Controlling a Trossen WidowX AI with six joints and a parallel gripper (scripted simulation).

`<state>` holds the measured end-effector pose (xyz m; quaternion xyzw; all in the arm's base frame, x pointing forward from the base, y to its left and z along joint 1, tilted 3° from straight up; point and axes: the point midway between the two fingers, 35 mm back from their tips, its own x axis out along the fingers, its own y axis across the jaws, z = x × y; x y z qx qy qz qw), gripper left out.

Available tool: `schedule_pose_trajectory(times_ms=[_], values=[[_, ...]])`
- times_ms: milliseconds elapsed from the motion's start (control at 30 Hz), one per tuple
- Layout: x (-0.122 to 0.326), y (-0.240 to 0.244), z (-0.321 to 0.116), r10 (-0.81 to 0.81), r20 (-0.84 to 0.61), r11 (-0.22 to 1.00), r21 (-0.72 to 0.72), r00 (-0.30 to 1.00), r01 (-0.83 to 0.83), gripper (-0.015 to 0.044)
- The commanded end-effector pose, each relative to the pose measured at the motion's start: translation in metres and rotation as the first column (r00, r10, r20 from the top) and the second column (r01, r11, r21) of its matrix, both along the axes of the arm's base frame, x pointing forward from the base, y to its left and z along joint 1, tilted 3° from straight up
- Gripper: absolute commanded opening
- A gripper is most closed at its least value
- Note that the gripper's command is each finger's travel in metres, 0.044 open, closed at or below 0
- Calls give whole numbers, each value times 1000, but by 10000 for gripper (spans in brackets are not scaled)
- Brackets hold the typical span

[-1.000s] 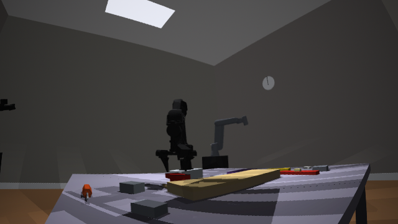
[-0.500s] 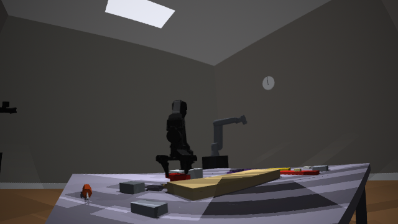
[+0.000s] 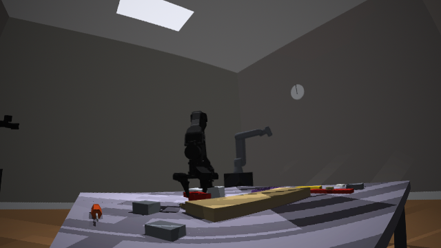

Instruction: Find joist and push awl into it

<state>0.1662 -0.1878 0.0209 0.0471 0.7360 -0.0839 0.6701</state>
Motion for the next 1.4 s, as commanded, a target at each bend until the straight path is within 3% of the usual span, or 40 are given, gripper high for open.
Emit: schedule_pose_trajectory(times_ms=[0,333,800,1133,1367], values=[[0,0,-1,4,-2,1000,1,1000,-4,262],[1,0,14,4,-2,1000,1,1000,-4,0],[1,1,34,4,-1,1000,1,1000,-4,0],[-6,-38,37,4,-2,1000,-3,1000,-4,0],[-7,-38,37,5,-8,1000,-19,1000,-5,0]])
